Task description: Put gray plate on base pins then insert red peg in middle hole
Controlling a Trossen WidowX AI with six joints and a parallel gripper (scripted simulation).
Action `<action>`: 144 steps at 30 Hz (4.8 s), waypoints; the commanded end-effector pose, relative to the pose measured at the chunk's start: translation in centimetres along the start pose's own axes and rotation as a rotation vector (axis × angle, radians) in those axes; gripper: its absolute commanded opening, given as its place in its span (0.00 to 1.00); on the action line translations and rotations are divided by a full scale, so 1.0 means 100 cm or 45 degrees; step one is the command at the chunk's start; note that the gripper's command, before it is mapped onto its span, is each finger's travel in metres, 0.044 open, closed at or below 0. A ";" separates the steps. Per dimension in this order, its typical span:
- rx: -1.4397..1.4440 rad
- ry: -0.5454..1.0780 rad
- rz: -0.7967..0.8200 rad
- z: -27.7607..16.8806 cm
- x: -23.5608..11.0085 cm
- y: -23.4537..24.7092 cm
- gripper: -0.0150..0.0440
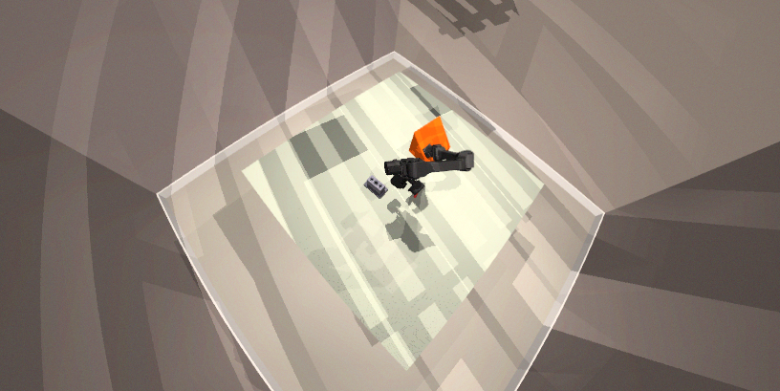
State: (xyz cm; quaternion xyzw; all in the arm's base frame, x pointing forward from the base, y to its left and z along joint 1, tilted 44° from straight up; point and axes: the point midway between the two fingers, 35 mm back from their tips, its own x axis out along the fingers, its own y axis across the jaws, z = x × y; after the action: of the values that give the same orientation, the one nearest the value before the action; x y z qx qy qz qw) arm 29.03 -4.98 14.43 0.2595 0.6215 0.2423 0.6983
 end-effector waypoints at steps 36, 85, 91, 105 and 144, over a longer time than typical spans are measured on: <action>1.404 0.051 0.019 -0.067 0.048 0.064 1.00; 1.402 0.051 0.023 -0.070 0.117 0.069 0.78; 1.402 0.051 0.023 -0.070 0.117 0.069 0.51; 1.402 0.051 0.023 -0.070 0.117 0.069 0.25; 1.418 0.024 0.012 -0.044 0.046 0.045 0.25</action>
State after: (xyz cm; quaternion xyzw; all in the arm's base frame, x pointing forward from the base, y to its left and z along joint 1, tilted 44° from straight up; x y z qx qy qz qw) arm 24.31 2.37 13.93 0.5906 0.6626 -0.1169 0.4454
